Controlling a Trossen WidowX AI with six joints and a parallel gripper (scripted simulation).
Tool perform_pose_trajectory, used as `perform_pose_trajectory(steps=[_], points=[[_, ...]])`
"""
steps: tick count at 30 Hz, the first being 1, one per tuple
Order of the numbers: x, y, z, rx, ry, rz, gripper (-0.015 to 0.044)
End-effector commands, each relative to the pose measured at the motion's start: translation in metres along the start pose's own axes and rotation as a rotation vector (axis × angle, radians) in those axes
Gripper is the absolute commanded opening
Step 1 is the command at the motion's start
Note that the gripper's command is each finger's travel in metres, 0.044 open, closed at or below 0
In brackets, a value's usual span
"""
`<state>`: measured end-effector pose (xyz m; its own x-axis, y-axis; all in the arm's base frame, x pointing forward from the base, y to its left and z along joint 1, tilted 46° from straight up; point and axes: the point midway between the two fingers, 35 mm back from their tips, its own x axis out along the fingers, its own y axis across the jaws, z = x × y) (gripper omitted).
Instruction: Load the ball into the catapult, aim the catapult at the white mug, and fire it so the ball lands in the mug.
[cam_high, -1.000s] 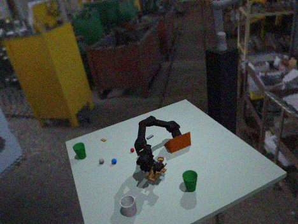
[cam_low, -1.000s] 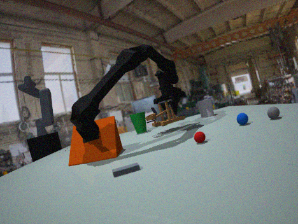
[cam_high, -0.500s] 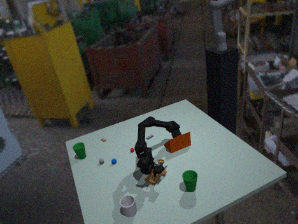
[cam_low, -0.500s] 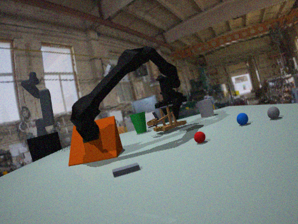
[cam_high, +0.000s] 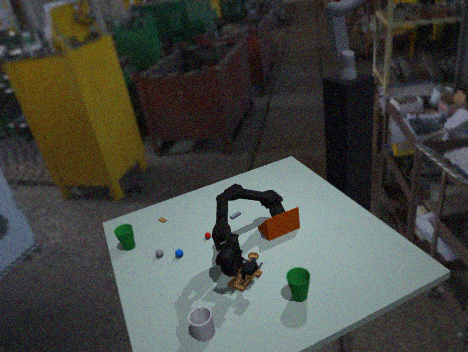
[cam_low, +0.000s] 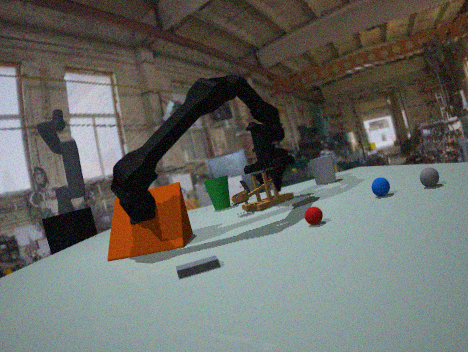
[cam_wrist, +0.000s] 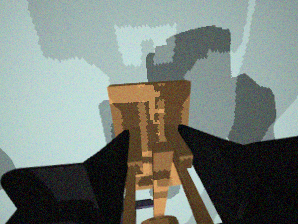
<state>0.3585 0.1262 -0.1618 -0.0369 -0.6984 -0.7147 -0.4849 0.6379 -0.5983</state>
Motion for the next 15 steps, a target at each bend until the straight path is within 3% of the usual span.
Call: perform_pose_trajectory(steps=[1, 12, 15], points=[[-0.001, 0.0, 0.0, 0.002, -0.001, 0.0, 0.0079], [-0.001, 0.0, 0.0, 0.002, -0.001, 0.0, 0.0368], [-0.019, 0.0, 0.003, 0.001, -0.002, 0.002, 0.044]])
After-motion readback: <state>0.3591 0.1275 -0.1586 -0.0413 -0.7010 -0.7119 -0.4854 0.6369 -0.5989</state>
